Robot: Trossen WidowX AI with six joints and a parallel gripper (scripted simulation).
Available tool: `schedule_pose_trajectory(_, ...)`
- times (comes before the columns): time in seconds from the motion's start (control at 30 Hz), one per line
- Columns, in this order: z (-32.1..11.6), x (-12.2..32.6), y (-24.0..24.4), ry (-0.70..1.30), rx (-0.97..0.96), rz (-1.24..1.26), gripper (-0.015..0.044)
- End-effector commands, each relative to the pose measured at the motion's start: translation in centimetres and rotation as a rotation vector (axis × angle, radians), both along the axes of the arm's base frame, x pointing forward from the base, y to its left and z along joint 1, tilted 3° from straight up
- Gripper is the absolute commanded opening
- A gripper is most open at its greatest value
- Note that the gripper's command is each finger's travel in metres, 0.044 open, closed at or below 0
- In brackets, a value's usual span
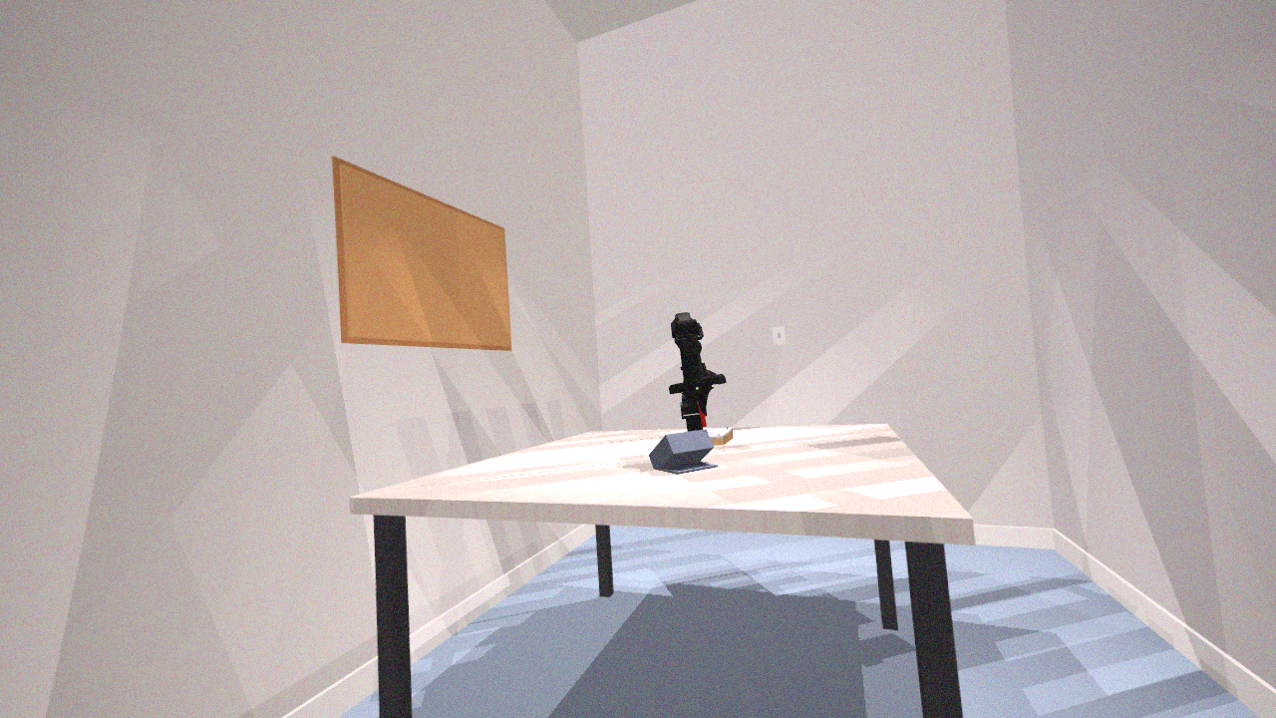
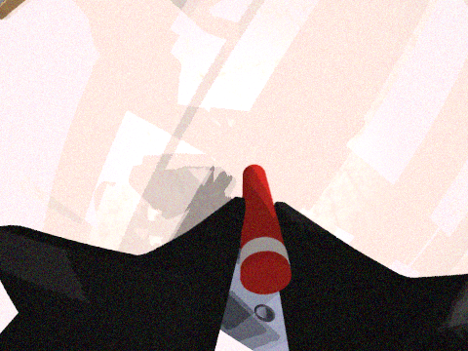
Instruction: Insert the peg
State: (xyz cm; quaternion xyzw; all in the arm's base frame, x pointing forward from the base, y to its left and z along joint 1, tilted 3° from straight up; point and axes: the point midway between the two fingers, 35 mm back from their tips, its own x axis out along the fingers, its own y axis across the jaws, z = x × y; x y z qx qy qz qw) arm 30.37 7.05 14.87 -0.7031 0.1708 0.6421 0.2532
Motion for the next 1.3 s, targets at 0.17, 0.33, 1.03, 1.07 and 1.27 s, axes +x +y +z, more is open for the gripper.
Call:
schedule_pose_trajectory(0.17,0.3,1.1,-0.7,-0.016,0.05,-0.051,0.0)
schedule_pose_trajectory(0.33,0.5,1.7,-1.1,-0.027,0.073,-0.074,0.0)
schedule_pose_trajectory(1.03,1.5,3.9,-3.1,-0.079,0.167,-0.168,0.0)
schedule_pose_trajectory(1.07,1.5,4.0,-3.2,-0.081,0.171,-0.172,0.0)
schedule_pose_trajectory(1.27,1.8,4.6,-3.9,-0.098,0.197,-0.198,0.0)
